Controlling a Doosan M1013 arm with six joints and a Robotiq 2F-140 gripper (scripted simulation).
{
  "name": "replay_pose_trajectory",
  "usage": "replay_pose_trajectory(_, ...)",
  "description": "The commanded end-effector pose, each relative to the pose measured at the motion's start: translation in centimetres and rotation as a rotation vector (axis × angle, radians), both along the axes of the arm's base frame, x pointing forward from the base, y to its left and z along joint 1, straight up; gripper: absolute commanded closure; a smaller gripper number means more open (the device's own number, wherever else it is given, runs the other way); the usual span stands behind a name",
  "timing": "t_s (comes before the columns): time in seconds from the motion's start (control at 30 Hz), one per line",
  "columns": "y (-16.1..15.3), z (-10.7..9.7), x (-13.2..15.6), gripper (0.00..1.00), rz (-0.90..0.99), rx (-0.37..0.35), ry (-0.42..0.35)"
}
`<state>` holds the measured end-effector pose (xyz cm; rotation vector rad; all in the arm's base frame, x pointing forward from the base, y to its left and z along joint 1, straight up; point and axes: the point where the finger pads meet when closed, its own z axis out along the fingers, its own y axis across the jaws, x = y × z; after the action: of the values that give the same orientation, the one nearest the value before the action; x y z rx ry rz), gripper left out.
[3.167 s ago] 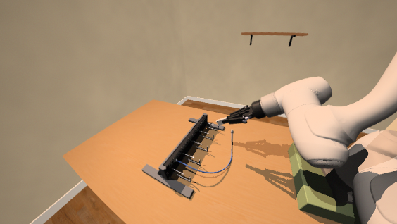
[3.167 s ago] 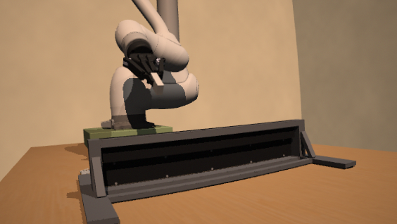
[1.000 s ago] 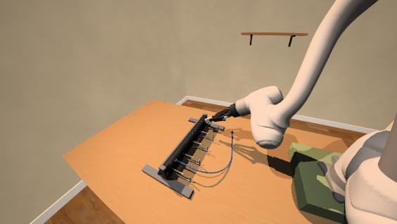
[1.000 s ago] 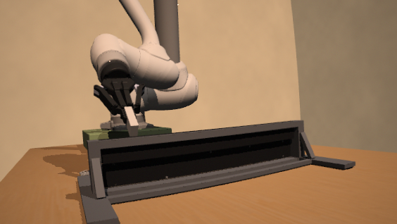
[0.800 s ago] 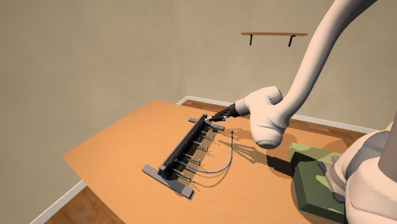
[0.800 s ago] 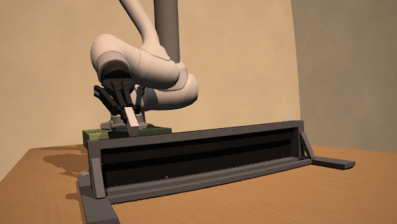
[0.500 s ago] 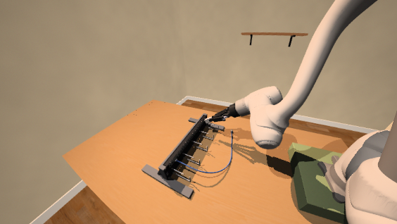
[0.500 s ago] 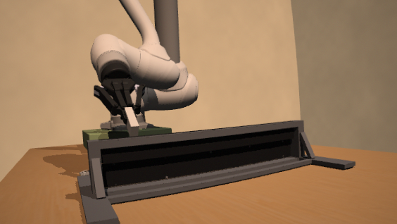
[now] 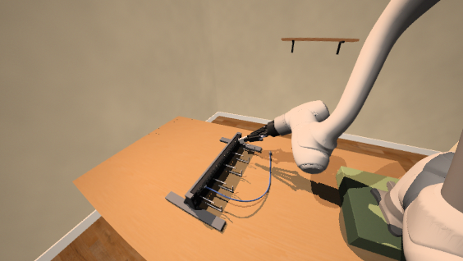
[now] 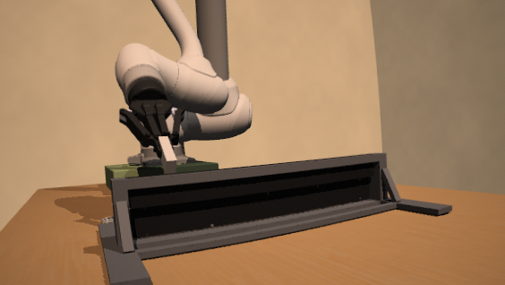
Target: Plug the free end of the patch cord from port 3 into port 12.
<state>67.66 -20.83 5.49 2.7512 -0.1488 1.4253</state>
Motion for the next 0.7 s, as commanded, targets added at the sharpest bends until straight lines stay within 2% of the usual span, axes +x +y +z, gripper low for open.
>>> replay_pose_trajectory(0.0, -0.1, 0.2, 0.4, 1.0, 0.003, -0.003, -0.007)
replay_pose_trajectory(0.5, 0.0, 0.3, 0.3, 1.0, 0.003, -0.003, -0.007)
replay_pose_trajectory(0.67, 0.1, 1.3, -1.1, 1.0, 0.003, -0.003, -0.007)
